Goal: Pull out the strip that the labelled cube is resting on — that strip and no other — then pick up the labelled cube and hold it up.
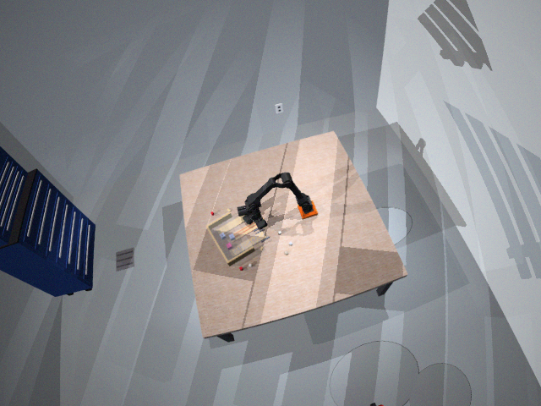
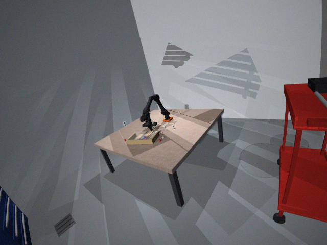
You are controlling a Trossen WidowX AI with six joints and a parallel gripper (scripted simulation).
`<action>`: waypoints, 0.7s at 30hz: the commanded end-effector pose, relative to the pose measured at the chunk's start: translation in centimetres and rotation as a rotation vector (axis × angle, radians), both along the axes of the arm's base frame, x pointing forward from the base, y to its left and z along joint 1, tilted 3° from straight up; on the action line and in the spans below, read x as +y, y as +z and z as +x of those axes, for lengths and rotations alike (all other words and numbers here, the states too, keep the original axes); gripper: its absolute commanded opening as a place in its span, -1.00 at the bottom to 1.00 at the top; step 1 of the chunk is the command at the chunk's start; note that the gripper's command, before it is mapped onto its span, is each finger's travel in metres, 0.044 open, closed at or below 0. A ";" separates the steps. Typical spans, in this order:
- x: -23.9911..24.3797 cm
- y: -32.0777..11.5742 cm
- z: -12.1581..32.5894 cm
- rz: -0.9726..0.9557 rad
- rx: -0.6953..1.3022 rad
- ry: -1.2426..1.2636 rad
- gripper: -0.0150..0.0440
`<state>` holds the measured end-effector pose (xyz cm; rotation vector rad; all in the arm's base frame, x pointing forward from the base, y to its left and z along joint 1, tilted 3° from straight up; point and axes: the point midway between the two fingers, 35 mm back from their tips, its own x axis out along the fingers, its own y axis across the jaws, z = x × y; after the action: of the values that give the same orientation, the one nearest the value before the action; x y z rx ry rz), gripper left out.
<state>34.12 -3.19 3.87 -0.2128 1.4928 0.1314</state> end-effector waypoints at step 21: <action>-0.9 -0.7 -4.0 0.004 0.020 0.002 -0.49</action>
<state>31.16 -3.97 3.67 -0.2142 1.4915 0.1309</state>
